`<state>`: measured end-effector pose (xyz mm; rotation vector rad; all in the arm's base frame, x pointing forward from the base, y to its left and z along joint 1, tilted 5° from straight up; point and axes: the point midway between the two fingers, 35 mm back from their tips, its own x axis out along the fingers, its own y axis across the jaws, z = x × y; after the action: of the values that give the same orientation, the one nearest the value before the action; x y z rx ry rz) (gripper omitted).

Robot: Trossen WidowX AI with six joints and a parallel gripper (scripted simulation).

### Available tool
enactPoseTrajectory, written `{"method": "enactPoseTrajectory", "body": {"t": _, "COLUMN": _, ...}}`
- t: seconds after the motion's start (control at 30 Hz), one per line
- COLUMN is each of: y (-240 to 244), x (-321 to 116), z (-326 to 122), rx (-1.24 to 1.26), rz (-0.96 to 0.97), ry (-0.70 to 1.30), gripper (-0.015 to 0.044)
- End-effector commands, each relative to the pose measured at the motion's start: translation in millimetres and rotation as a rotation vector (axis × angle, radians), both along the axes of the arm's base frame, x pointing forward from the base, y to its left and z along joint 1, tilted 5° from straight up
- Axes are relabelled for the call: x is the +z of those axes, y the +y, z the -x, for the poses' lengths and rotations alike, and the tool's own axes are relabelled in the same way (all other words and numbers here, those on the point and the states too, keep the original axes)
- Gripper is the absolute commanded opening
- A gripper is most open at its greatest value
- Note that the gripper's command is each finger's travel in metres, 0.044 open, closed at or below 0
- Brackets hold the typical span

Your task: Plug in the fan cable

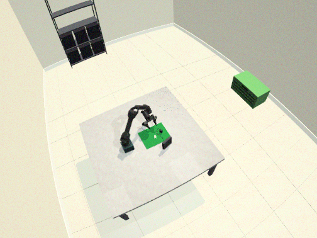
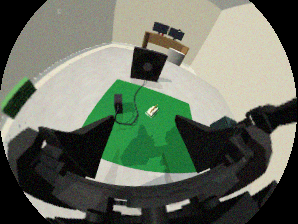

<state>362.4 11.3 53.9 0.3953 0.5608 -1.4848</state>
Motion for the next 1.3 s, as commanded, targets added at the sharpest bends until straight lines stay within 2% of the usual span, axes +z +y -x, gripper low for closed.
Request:
{"method": "enactPoseTrajectory", "body": {"t": 0.0, "y": -3, "x": 2, "z": 1, "rx": -0.018, "rz": -0.081, "ry": 0.028, "gripper": 0.044}}
{"method": "enactPoseTrajectory", "body": {"t": 0.63, "y": -8, "x": 14, "z": -2, "rx": 0.0, "rz": -0.514, "ry": 0.114, "gripper": 0.044}}
{"method": "enactPoseTrajectory", "body": {"t": 1.27, "y": -6, "x": 51, "z": -18, "rx": 0.215, "rz": -0.909, "ry": 0.053, "gripper": 0.044}}
